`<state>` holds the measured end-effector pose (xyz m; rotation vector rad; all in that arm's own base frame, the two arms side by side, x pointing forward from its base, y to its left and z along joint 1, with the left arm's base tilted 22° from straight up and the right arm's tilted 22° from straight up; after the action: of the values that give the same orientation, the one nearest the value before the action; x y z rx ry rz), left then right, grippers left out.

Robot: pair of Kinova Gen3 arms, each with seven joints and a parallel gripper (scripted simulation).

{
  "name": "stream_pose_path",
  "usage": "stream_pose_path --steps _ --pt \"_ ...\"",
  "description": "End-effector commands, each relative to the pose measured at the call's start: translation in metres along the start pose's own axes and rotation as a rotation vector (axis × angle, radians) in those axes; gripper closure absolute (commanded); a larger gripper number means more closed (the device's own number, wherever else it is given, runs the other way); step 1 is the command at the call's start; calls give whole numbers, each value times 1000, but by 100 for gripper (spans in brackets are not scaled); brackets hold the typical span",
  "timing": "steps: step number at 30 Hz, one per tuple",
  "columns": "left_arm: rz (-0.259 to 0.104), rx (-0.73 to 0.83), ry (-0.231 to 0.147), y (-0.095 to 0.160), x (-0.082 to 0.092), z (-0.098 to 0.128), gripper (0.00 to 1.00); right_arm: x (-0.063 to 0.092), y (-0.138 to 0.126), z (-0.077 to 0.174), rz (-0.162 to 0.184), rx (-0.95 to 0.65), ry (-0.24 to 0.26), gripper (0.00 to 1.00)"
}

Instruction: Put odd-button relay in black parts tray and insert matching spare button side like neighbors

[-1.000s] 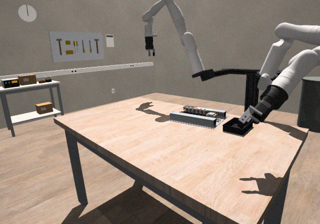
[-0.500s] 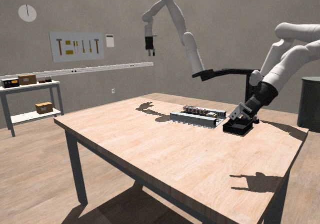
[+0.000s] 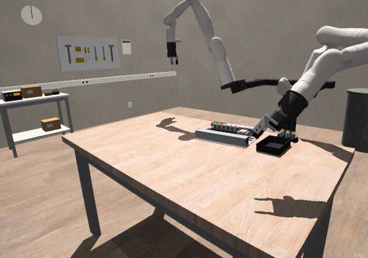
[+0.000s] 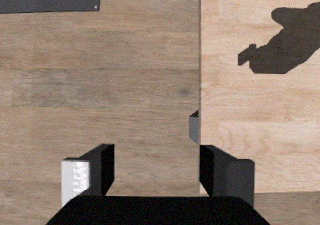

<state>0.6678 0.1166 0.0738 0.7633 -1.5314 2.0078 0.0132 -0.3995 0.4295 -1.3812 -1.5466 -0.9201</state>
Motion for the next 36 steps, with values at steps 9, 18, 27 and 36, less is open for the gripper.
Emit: stream_pose_path --steps 9,18,27,36 --pt "-87 58 -7 7 -2 32 0 0 0 0 0 0 -1 0" --pt "-87 58 -7 16 -3 48 0 0 0 0 0 0 -1 0" --pt "-87 58 -7 26 -5 67 0 0 0 0 0 0 -1 0" --pt "-150 86 -23 34 -4 87 0 0 0 0 0 0 -1 0"
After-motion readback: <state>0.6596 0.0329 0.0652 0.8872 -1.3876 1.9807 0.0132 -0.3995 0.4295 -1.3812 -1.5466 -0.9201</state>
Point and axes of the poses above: on each arm, the point where the finger pads meet when closed, its own x axis back along the fingers, its own y axis across the jaws, z = x × y, the point moved 9 cm from there along x, back along the fingers, and after that the axes turned 5 degrees about x, right-handed, at the moved point
